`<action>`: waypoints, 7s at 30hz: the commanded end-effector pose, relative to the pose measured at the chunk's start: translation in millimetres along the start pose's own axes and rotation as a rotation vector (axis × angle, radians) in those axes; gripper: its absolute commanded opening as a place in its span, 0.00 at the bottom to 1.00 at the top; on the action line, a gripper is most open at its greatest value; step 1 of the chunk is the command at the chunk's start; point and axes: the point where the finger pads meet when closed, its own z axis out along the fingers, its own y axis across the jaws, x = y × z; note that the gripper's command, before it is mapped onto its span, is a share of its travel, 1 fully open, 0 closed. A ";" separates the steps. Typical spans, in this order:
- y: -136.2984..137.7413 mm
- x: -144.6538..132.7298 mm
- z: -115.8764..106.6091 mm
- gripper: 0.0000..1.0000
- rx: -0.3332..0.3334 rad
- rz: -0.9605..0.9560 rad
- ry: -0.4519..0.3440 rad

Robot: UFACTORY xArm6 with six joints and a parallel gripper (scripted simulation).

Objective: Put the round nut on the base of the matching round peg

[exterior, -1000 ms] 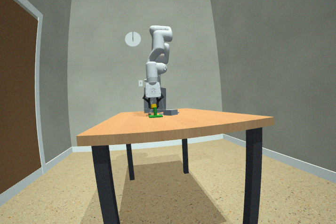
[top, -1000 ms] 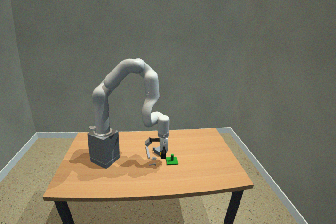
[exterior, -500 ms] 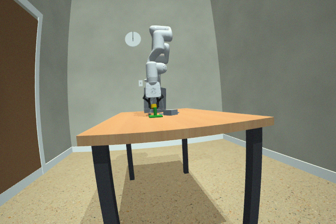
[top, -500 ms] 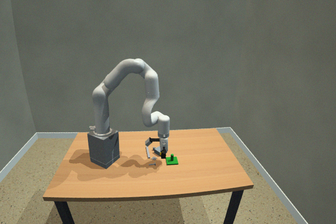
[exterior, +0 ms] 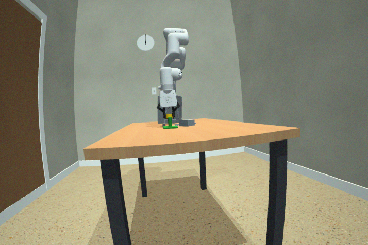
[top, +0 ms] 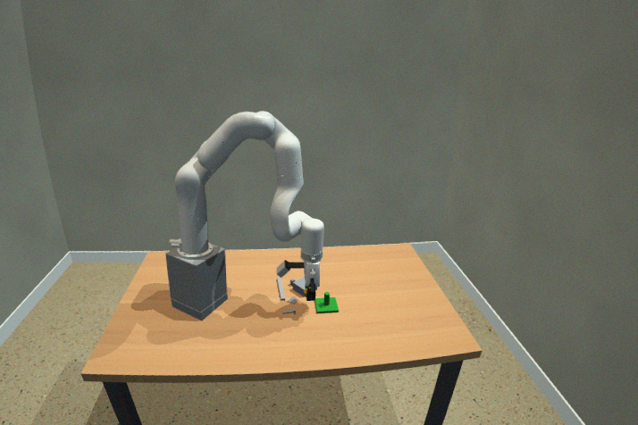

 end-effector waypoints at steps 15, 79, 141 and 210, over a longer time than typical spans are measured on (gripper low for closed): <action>7.4 -6.1 -0.1 0.00 -0.028 -0.003 0.044; -3.4 -0.3 -6.1 0.00 0.015 0.003 0.244; -5.0 -0.9 43.6 1.00 0.018 0.004 0.248; -3.2 30.3 -55.2 1.00 0.017 0.004 0.248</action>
